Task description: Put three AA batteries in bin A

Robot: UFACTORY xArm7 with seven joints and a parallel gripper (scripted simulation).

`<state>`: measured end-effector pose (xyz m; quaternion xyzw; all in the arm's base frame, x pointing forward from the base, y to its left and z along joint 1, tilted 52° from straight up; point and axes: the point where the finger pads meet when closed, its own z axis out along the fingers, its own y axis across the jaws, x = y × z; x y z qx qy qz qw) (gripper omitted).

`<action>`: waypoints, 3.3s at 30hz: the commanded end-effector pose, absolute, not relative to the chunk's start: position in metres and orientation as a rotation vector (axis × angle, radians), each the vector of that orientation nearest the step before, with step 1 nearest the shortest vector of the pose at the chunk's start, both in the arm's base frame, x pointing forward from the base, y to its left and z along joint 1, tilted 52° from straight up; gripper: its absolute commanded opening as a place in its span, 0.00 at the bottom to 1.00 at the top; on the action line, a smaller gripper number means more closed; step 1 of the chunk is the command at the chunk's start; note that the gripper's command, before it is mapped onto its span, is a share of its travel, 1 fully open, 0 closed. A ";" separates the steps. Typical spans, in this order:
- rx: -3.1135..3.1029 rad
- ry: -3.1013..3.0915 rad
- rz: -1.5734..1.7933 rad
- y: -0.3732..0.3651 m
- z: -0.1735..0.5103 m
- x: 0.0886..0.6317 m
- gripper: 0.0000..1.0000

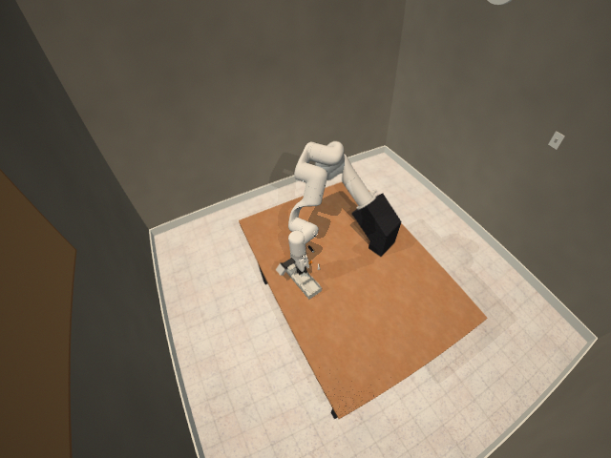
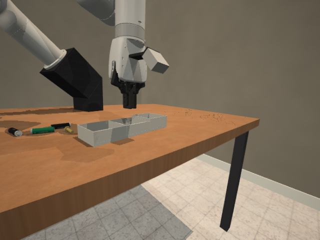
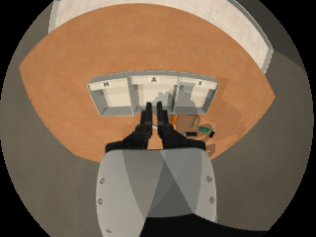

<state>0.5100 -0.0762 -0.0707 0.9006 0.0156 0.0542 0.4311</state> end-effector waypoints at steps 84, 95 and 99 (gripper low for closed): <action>2.247 0.040 0.140 -0.104 -0.098 0.517 0.07; 2.247 0.040 0.140 -0.093 -0.089 0.515 0.07; 2.247 0.040 0.140 -0.090 -0.087 0.515 0.07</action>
